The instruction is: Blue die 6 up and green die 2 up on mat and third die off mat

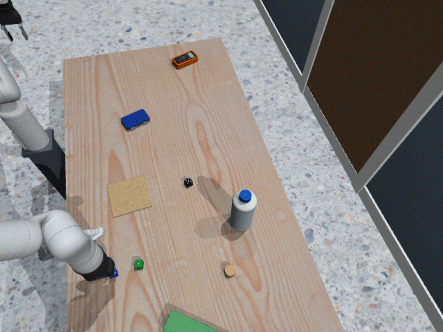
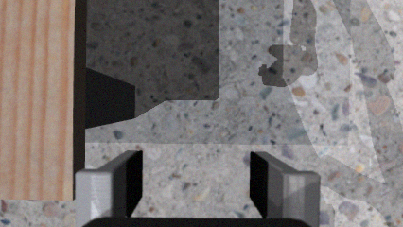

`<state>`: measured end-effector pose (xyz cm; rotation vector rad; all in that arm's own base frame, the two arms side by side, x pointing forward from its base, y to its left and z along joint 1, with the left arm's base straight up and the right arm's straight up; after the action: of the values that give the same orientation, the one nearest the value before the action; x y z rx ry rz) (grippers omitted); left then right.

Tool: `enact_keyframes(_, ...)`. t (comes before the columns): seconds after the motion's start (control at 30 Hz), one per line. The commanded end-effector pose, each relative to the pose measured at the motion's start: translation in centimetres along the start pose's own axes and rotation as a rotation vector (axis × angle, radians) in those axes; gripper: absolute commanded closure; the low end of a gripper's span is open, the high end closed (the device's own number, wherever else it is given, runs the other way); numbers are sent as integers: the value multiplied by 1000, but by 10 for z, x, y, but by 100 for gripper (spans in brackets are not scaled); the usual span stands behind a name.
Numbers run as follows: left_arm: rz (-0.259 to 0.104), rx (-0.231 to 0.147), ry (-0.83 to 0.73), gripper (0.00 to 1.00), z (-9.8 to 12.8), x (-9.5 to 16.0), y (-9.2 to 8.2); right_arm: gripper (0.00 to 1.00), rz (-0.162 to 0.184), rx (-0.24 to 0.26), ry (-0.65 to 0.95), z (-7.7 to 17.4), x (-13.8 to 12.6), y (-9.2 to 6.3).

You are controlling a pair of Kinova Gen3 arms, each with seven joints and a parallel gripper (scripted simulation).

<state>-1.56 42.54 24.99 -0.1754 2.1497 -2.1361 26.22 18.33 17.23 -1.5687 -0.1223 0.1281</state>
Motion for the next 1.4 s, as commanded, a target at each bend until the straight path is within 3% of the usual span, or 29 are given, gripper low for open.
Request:
enact_keyframes(0.0,6,7,2,0,1,-2,0,21,-4,1,-5,-1,0,1)
enact_keyframes(1.37,6,7,2,0,1,-2,0,21,-4,1,-6,-2,1,47)
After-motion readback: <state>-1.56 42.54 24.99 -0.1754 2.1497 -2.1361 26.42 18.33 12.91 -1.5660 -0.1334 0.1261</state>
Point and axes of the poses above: on each arm, the point where the finger pads meet when closed, its own y axis out along the fingers, its own x axis across the jaws, z = x × y, the point moved 7 cm from there along -y, back along the fingers, and after that the axes turned 7 degrees about -y, right-handed, at the moved point
